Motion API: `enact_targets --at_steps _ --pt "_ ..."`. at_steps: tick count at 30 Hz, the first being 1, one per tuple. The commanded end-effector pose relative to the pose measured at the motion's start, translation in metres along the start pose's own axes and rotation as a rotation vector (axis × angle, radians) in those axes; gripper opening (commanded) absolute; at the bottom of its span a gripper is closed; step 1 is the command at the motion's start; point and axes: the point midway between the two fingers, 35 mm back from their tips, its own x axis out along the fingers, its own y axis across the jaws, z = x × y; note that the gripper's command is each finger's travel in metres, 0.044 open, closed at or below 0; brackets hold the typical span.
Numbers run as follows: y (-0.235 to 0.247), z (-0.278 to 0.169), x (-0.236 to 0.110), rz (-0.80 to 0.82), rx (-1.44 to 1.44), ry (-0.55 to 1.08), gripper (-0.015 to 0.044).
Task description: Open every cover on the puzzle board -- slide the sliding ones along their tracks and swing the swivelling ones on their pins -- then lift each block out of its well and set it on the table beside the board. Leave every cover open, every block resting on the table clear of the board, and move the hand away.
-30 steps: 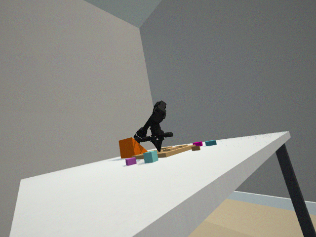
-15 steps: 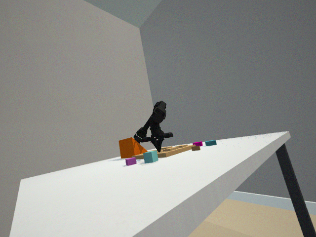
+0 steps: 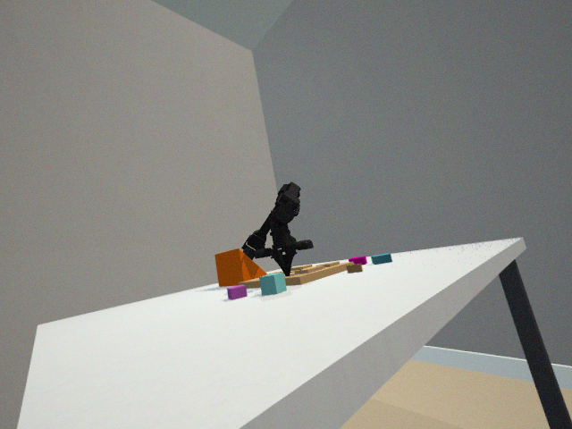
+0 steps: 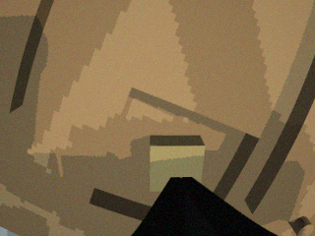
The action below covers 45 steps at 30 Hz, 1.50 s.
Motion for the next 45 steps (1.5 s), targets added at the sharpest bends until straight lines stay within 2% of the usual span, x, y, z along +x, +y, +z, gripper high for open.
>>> enact_targets --at_steps 1,33,37,45 --pt "0.002 -0.001 0.002 0.004 0.001 -0.005 0.0000" --pt "0.001 -0.001 0.000 0.001 0.019 -0.001 0.0000" --pt "0.001 0.000 -0.002 0.001 0.235 -0.002 0.0000" --pt "0.001 0.004 -0.008 0.005 1.025 -0.002 0.0000"
